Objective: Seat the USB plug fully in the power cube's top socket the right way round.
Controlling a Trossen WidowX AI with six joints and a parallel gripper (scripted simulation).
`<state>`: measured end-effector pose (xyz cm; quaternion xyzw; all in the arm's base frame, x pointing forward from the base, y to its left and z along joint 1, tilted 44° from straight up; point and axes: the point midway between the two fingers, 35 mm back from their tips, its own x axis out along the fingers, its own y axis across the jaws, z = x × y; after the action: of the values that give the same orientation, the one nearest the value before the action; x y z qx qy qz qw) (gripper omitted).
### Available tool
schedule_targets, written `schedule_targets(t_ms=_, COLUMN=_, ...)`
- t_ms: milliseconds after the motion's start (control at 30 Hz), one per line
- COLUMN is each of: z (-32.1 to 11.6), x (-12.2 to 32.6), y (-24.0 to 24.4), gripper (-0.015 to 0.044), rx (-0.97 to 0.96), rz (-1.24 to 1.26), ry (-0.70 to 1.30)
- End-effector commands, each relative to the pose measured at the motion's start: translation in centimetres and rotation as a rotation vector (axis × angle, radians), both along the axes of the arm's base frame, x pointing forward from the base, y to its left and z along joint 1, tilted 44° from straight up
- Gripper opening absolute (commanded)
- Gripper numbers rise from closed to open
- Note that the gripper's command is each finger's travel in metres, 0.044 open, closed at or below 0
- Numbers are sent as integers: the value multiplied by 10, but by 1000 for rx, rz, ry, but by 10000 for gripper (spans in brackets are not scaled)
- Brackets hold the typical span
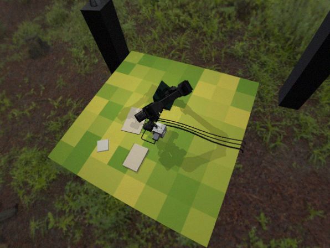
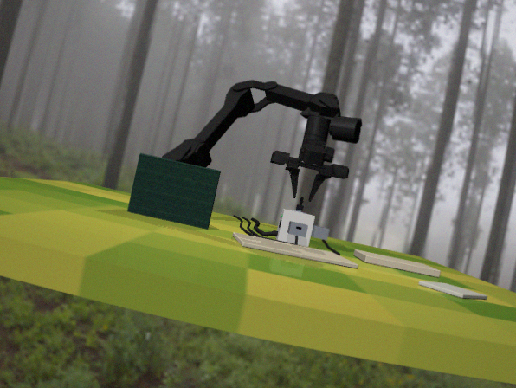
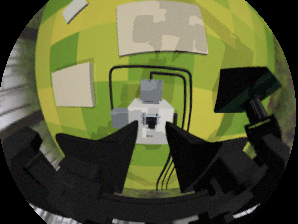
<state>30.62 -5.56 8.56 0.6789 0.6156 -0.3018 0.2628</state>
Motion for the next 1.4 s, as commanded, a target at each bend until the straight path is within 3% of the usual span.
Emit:
schedule_targets(t_ms=0, z=0, x=0, y=0, gripper=72, rx=0, rz=0, ry=-1)
schedule_targets(t_ms=100, z=0, x=0, y=0, gripper=0, rx=0, rz=0, ry=-1)
schedule_targets(t_ms=1367, z=9, x=-1, y=-9, gripper=0, rx=0, rz=0, ry=0)
